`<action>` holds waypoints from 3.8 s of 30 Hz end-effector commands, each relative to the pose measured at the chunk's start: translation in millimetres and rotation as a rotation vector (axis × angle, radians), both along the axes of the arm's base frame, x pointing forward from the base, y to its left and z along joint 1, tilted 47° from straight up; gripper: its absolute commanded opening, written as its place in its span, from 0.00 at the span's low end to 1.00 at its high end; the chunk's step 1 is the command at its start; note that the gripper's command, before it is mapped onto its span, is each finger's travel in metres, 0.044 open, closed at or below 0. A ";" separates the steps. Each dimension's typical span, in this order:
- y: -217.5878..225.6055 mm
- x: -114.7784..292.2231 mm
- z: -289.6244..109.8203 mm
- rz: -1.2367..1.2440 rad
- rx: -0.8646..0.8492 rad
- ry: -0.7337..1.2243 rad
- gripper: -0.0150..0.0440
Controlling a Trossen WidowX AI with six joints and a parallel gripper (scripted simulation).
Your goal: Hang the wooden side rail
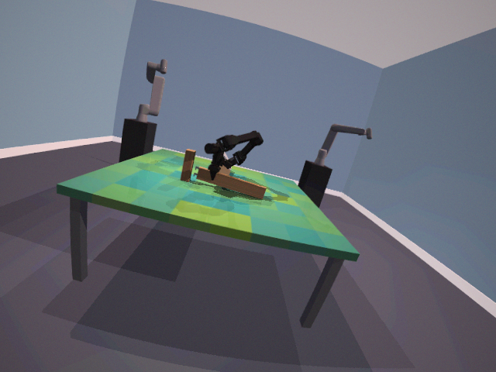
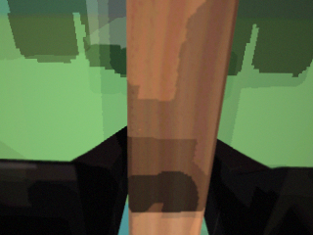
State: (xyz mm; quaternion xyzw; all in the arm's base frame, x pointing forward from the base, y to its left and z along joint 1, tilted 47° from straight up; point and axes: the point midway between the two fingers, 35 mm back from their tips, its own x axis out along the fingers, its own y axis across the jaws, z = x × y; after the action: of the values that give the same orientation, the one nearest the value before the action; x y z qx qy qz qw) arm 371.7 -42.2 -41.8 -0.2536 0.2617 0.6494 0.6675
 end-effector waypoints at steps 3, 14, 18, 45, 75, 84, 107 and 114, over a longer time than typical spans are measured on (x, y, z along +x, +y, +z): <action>-6.1 2.4 4.9 -0.008 -0.005 -0.016 0.25; -7.4 2.4 6.2 -0.008 -0.005 -0.016 0.25; -7.9 2.3 6.6 -0.008 -0.005 -0.016 0.25; -10.2 3.1 7.7 -0.008 -0.005 -0.016 0.25; -10.1 6.6 3.0 -0.008 -0.005 -0.016 0.25; -10.5 7.5 2.2 -0.008 -0.005 -0.016 0.25; -12.9 5.4 1.0 -0.008 -0.005 -0.016 0.25; -12.8 4.7 -0.2 -0.008 -0.005 -0.016 0.25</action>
State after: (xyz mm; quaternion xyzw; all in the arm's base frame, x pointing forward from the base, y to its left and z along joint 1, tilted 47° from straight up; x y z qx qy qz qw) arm 377.3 -50.9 -40.9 -0.2580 0.2590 0.6469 0.6693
